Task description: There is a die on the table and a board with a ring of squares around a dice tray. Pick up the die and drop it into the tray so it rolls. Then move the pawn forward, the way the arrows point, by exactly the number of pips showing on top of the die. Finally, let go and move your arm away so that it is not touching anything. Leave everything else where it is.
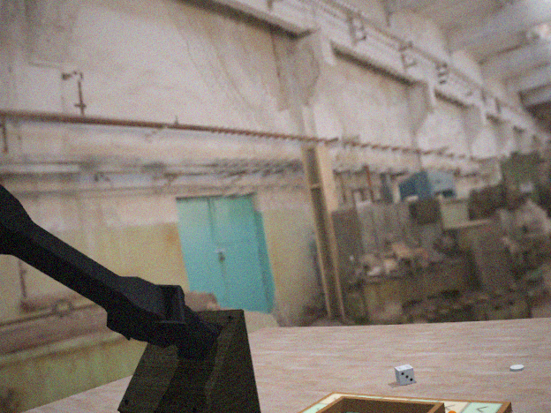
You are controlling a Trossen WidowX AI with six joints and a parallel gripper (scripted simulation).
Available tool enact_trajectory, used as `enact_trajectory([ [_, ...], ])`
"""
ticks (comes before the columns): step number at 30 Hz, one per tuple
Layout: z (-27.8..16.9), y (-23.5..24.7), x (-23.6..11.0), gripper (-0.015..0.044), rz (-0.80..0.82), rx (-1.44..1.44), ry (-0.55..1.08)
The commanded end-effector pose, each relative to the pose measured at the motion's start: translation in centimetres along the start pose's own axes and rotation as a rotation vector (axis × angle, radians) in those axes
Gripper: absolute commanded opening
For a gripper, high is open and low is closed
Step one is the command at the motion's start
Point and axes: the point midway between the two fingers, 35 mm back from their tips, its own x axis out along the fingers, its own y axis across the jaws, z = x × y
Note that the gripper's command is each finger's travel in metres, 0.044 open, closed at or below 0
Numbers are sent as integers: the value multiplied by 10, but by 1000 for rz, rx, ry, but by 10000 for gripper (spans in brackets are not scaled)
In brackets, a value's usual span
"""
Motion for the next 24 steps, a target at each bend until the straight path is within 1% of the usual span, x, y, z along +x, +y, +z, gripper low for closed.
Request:
enact_trajectory([
  [1,1,0,-1,374,0,0,-3],
  [5,26,0,-19,275,-3,0,-70],
  [9,71,0,-59,275,-5,3,-201],
  [15,128,0,-129,275,-2,12,-401],
  [20,164,0,-193,275,8,24,-567],
  [24,185,3,-244,275,27,39,-690],
])
